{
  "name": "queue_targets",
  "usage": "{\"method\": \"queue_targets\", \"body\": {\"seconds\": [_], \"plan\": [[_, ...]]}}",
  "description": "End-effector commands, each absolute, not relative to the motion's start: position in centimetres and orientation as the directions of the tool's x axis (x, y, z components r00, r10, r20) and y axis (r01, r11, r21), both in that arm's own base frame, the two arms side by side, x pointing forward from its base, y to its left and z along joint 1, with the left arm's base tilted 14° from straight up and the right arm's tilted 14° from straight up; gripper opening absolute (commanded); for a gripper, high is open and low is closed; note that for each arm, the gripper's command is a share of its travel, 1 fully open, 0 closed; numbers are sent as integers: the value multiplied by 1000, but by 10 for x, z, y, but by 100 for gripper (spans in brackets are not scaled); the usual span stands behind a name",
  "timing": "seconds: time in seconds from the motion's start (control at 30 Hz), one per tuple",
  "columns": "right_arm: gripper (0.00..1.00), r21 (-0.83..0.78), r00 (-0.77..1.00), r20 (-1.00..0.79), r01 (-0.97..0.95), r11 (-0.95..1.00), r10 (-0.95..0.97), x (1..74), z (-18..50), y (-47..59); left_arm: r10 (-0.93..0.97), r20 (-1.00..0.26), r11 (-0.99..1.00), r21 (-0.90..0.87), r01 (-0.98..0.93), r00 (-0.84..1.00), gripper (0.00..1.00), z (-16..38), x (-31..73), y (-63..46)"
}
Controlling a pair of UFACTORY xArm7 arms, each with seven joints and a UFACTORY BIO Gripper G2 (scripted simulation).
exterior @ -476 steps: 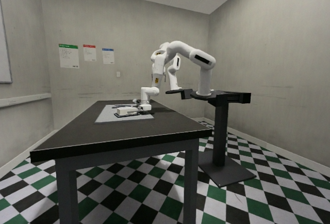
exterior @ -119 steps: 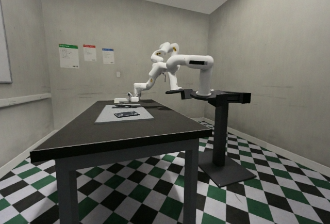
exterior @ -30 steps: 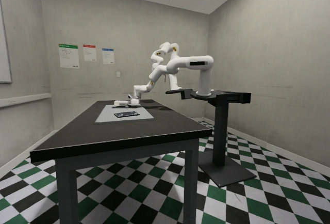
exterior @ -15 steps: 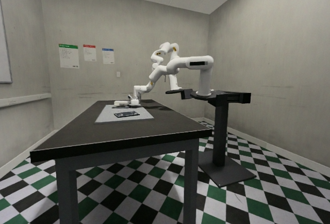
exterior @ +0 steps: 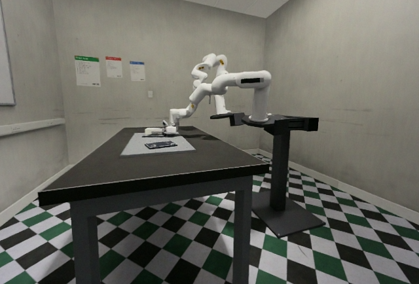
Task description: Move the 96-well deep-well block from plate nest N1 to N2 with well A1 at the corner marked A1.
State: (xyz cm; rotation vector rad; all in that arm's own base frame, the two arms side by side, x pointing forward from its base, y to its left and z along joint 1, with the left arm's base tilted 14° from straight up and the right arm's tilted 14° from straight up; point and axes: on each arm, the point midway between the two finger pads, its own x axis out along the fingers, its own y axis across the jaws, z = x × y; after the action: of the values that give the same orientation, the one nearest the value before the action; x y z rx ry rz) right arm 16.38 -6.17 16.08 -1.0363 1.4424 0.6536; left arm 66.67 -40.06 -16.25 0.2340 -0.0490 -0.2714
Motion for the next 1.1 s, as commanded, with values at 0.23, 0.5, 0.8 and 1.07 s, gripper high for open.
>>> {"method": "queue_targets", "body": {"seconds": [0.23,0.5,0.8,1.07], "plan": [[100,-175,80,-972,-877,448,-222,164,161,-61,-273,24,937,232,260,962,0,-160,668,-403],[100,-175,80,-972,-877,448,-222,164,161,-61,-273,24,937,232,260,962,0,-161,669,-403],[100,-175,80,-972,-877,448,-222,164,161,-61,-273,24,937,232,260,962,0,-162,669,-402],[100,-175,80,-972,-877,448,-222,164,161,-61,-273,24,937,232,260,962,0,-163,669,-402]]}}
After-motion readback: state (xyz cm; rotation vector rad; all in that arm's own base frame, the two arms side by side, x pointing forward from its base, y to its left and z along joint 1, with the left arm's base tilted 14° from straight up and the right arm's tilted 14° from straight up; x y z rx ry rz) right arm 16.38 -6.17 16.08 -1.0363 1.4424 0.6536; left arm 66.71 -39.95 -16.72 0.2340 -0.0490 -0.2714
